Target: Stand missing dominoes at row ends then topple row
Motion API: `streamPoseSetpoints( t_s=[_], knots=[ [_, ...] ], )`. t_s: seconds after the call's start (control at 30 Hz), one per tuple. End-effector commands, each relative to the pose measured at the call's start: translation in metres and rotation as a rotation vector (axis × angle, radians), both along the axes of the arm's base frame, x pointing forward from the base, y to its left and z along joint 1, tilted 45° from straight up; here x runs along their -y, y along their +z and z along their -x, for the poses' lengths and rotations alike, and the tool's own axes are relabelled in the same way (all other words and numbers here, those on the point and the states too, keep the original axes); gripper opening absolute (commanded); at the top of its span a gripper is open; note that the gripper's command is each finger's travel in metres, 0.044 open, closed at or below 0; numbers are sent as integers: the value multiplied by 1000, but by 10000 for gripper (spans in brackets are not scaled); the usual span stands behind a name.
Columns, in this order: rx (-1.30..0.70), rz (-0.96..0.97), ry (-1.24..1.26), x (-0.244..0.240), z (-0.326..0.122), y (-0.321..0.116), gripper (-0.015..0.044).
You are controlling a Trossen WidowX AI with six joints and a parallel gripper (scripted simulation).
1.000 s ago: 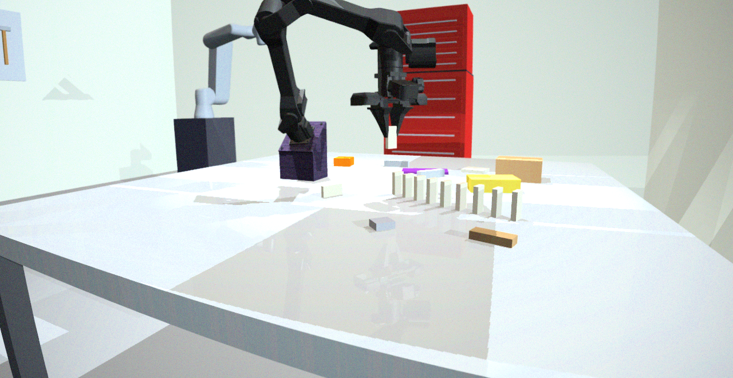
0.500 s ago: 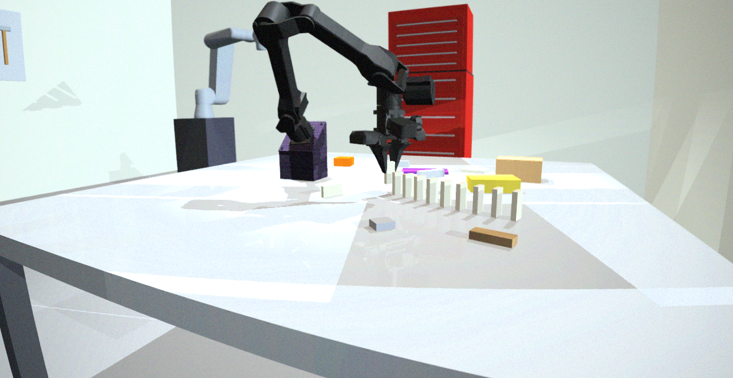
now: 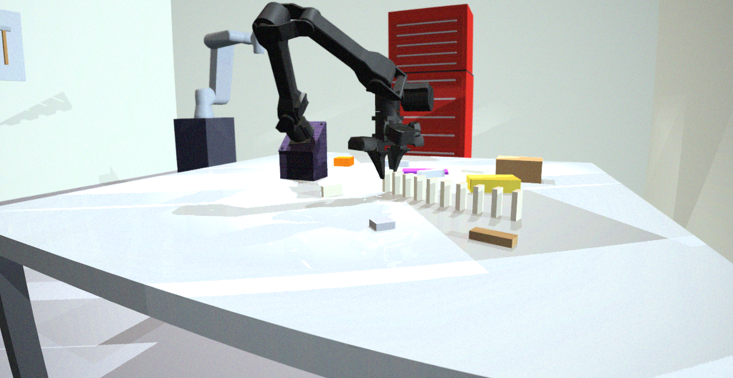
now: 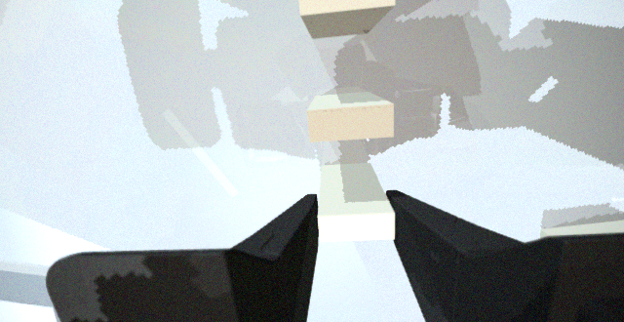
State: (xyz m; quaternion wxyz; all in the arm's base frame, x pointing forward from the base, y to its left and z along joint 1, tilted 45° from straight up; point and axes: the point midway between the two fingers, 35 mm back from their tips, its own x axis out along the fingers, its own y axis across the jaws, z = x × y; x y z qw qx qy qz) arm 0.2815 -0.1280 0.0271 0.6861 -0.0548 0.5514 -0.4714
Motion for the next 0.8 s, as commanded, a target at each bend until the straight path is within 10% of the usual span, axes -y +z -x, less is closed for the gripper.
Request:
streamPoseSetpoints(
  t_s=[0.0, 0.3, 0.77],
  knots=[
    [-3, 4, 4, 1, 0, 0, 212],
    [-3, 4, 4, 1, 0, 0, 440],
    [-1, -6, 0, -92, -7, 90, 440]
  ],
)
